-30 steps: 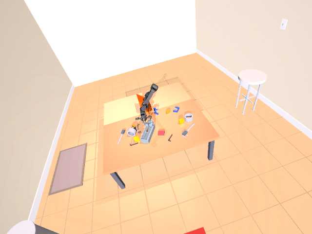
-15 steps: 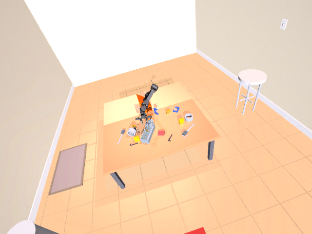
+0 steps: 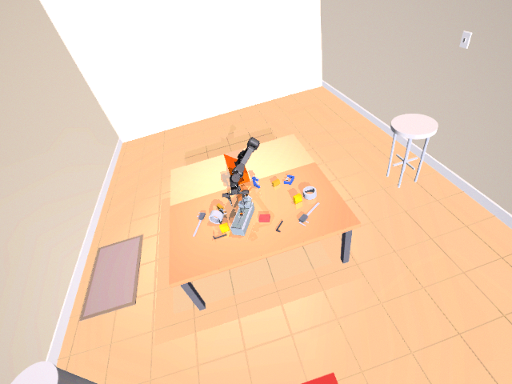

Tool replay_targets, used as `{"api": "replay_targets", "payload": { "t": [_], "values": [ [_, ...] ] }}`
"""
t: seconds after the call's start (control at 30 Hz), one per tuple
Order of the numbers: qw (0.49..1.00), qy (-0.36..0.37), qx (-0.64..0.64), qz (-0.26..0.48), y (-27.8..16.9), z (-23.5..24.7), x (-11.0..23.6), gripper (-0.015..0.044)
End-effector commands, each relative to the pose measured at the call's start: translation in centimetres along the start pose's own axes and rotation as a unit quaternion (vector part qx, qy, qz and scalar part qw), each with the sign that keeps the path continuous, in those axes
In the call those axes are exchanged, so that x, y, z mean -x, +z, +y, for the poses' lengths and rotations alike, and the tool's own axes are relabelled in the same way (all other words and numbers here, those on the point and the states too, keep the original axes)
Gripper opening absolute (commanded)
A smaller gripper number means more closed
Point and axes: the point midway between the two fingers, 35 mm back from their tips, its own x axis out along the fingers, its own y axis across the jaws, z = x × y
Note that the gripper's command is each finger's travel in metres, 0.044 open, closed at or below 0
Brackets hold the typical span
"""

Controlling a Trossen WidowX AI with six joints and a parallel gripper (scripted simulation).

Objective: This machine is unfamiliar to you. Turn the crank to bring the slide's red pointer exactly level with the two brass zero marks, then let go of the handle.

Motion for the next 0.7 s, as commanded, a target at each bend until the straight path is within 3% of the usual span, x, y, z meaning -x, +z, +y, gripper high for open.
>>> {"api": "replay_targets", "payload": {
  "t": [0.0,0.37,0.67],
  "values": [
    [1.0,0.0,0.0,0.0,0.0,0.0,0.0,0.0282],
    [1.0,0.0,0.0,0.0,0.0,0.0,0.0,0.0],
    [1.0,0.0,0.0,0.0,0.0,0.01,0.0,0.0]
  ]
}}
